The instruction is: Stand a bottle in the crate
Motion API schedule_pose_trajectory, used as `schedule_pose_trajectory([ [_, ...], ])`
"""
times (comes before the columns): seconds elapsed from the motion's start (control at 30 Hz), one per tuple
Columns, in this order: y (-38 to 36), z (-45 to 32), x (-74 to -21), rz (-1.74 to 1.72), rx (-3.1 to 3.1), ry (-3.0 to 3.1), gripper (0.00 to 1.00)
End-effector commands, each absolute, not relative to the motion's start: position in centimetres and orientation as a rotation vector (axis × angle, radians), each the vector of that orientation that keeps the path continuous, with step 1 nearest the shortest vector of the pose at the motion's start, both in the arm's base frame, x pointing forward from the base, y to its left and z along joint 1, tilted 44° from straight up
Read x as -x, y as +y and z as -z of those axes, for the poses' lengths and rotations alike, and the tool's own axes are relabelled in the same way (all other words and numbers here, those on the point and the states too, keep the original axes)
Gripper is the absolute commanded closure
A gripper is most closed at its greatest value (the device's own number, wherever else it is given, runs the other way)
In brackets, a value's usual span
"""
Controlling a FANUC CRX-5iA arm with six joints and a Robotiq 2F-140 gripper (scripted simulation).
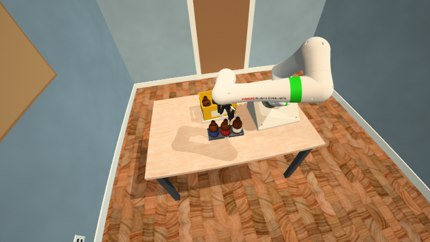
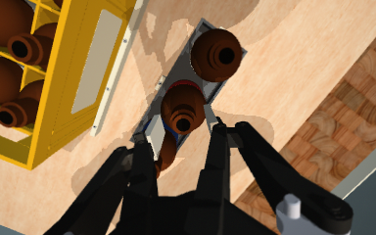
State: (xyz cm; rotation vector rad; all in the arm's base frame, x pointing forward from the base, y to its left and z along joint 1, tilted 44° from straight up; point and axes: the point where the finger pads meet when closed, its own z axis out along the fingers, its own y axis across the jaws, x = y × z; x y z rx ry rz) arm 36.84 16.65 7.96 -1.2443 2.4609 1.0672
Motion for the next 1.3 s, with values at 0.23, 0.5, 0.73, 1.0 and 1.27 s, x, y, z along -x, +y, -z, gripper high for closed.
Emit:
schedule_pose_trajectory([
  [0.23, 16.63, -7.97, -36.85, -1.067, 1.244, 2.461, 0.62],
  [0.5, 16.63, -7.97, -36.85, -1.067, 1.244, 2.461, 0.62],
  [0.73, 16.63, -7.97, -36.85, -1.067, 1.244, 2.461, 0.62],
  [1.0, 16.63, -7.97, -36.85, -1.067, 1.244, 2.461, 0.62],
  [1.27, 16.63, -7.97, -36.85, -1.067, 1.244, 2.461, 1.0],
])
